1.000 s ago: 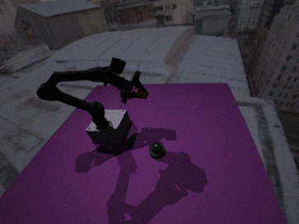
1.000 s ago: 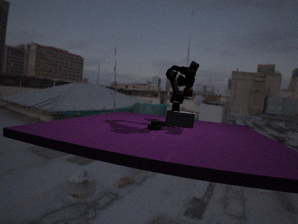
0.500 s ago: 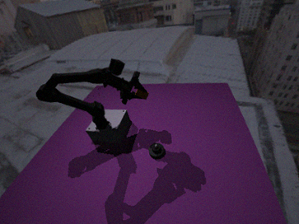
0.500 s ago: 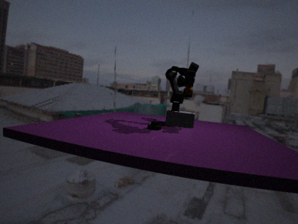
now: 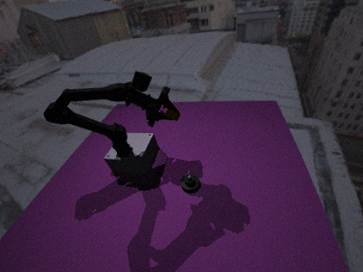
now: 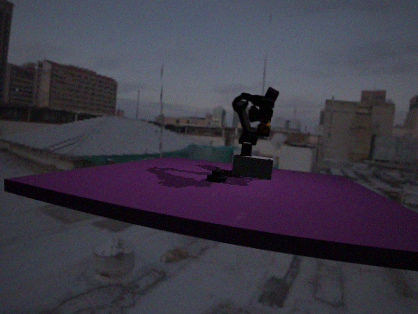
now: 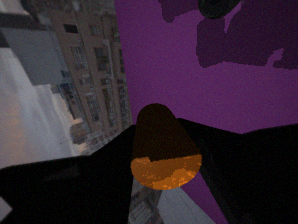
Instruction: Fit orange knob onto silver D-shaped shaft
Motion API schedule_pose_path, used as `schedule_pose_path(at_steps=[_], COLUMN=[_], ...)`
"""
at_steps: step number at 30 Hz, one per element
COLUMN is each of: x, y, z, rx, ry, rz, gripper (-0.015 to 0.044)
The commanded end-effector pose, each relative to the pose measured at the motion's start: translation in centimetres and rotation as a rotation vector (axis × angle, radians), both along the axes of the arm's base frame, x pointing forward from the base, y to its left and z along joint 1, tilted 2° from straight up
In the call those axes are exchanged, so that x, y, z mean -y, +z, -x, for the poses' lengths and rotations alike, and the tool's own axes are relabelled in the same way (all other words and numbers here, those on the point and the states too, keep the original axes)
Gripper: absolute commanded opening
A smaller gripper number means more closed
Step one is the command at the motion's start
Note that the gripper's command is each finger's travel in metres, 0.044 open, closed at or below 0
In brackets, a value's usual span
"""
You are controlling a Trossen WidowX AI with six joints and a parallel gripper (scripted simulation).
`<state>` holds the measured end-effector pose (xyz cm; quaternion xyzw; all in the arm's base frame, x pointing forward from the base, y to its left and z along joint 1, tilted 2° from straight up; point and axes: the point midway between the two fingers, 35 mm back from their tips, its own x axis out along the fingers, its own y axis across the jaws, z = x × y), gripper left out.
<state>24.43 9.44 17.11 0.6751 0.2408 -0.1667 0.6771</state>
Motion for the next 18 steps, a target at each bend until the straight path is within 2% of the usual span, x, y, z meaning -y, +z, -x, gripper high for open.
schedule_pose_path(at_steps=[1,10,18], x=[-0.1,0.0,-0.1], y=[0.1,-0.3,-1.5], z=[0.0,-0.1,-0.4], rx=[0.001,0.004,-0.116], ry=[0.002,-0.001,0.002], rz=[-0.003,-0.007,0.006], gripper=[0.0000,0.0000,0.0000])
